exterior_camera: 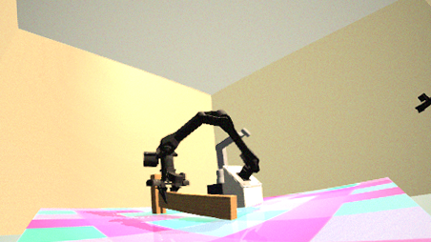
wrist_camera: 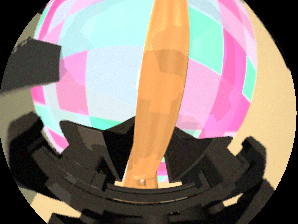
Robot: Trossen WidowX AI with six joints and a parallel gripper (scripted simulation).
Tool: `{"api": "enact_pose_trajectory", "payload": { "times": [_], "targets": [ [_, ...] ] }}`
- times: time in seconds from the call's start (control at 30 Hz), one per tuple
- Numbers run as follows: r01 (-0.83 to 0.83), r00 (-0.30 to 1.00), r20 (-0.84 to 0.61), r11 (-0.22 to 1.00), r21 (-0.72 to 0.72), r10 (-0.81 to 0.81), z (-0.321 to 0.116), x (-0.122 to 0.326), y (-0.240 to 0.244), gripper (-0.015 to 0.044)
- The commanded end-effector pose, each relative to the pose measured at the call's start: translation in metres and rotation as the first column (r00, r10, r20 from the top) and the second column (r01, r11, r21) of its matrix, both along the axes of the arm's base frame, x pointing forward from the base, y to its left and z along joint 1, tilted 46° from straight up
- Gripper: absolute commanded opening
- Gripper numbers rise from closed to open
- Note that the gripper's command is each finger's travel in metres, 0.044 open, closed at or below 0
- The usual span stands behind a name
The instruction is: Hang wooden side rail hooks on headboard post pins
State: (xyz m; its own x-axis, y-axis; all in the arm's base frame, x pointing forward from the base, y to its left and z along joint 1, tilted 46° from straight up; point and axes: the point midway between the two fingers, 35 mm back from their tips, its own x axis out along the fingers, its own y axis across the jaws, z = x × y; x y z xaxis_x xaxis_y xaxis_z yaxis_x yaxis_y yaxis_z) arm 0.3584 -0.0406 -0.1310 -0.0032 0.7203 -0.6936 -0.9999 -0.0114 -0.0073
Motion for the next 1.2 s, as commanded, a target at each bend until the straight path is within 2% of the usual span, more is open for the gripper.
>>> {"api": "enact_pose_trajectory", "payload": {
  "times": [0.0, 1.17],
  "targets": [
    [0.006, 1.0, 0.003, 1.0, -0.005, -0.006, -0.001, 0.0009, -0.0024, 0.0],
    [0.006, 1.0, 0.003, 1.0, -0.005, -0.006, -0.0051, 0.0009, 0.0018, 0.0]
  ]
}}
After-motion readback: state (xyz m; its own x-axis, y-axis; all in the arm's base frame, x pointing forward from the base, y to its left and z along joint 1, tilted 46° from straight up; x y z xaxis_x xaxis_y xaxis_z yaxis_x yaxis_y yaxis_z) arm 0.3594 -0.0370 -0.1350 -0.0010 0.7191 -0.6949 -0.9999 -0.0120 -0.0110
